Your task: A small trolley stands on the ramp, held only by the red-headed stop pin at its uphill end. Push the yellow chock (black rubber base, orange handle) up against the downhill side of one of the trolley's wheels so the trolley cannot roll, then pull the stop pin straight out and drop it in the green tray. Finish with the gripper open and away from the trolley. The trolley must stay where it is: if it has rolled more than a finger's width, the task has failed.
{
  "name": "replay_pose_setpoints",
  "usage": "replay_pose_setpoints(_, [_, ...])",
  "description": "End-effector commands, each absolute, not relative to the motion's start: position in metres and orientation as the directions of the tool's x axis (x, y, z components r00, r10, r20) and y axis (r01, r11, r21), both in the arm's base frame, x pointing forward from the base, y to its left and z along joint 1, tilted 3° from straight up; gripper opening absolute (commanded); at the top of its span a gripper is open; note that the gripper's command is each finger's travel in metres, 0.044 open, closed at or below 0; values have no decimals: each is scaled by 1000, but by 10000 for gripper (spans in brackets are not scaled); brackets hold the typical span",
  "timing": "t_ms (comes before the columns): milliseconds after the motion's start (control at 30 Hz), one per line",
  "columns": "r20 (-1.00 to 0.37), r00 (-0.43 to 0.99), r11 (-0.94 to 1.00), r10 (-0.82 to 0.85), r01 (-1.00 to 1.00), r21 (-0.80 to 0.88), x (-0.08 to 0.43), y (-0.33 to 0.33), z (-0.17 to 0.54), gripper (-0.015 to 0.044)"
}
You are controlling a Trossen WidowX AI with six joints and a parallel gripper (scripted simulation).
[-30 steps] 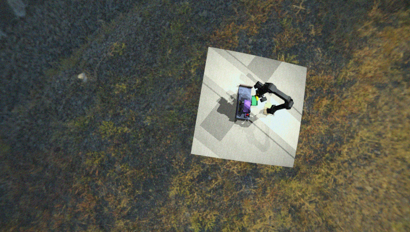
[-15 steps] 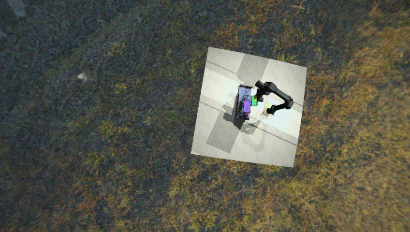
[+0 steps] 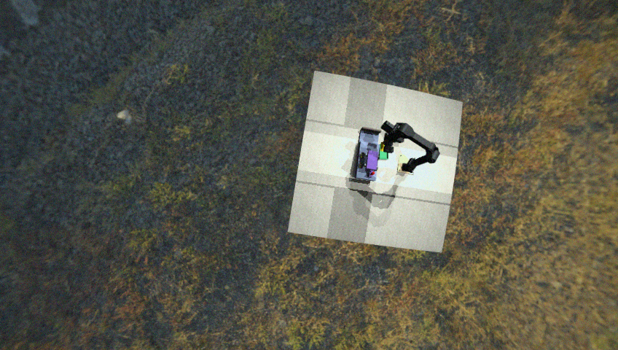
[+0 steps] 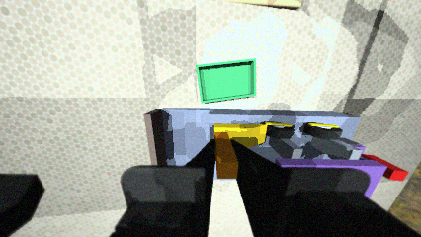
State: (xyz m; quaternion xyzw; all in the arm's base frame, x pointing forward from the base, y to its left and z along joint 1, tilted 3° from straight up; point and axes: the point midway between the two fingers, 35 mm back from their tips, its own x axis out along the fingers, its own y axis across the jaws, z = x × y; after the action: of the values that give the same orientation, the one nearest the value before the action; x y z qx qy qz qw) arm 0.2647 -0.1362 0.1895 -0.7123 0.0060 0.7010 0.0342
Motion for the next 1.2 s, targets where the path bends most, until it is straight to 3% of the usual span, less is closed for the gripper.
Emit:
replay_pose_setpoints(0, [-999,26,-997,42,-60,-43,276,-137,189,0])
replay_pose_setpoints(1167, [-999,26,-997,42,-60,-43,278,-134,126,0])
